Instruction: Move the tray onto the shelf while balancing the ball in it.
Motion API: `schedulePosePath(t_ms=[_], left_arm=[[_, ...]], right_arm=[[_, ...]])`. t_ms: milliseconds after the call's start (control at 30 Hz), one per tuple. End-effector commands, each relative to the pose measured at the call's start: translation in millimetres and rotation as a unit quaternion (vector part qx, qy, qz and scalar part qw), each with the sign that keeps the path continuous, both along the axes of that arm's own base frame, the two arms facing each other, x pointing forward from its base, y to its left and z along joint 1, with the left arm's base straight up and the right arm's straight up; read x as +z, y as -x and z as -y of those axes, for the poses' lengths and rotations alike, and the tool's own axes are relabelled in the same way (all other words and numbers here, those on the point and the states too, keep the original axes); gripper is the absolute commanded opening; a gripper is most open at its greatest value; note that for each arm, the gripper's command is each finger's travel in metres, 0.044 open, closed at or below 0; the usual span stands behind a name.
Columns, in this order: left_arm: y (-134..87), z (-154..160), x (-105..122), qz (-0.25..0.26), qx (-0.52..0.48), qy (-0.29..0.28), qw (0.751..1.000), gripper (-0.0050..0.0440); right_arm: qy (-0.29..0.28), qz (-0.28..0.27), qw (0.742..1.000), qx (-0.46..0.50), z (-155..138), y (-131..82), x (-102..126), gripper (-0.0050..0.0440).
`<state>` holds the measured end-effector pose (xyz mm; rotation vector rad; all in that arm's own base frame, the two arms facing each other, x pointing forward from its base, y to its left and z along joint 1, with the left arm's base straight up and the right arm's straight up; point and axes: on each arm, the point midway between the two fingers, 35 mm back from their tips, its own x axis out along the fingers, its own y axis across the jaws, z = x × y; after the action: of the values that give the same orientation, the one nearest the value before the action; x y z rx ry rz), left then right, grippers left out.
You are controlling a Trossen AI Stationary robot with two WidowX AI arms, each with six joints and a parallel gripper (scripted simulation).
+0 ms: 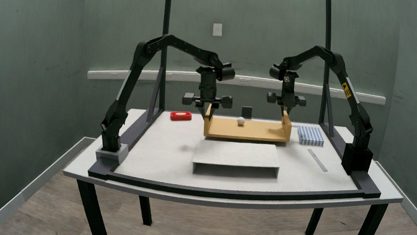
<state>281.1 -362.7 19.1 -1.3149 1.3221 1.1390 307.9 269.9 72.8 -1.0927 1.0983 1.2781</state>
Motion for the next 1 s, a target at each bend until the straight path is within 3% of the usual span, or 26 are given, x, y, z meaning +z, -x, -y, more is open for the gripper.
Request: schedulePosePath(t_ms=[0,967], left_arm=[[-10.6,7.2,33.3,0.028,0.006,0.030,0.999,0.0074],[-10.3,6.3,70.4,0.030,0.006,0.028,0.999,0.0074]], right_arm=[[-0.027,0.028,0.999,0.002,-7.7,-5.3,29.9,0.0073],[-0.023,0.034,0.999,0.000,-6.9,-4.4,67.2,0.0073]])
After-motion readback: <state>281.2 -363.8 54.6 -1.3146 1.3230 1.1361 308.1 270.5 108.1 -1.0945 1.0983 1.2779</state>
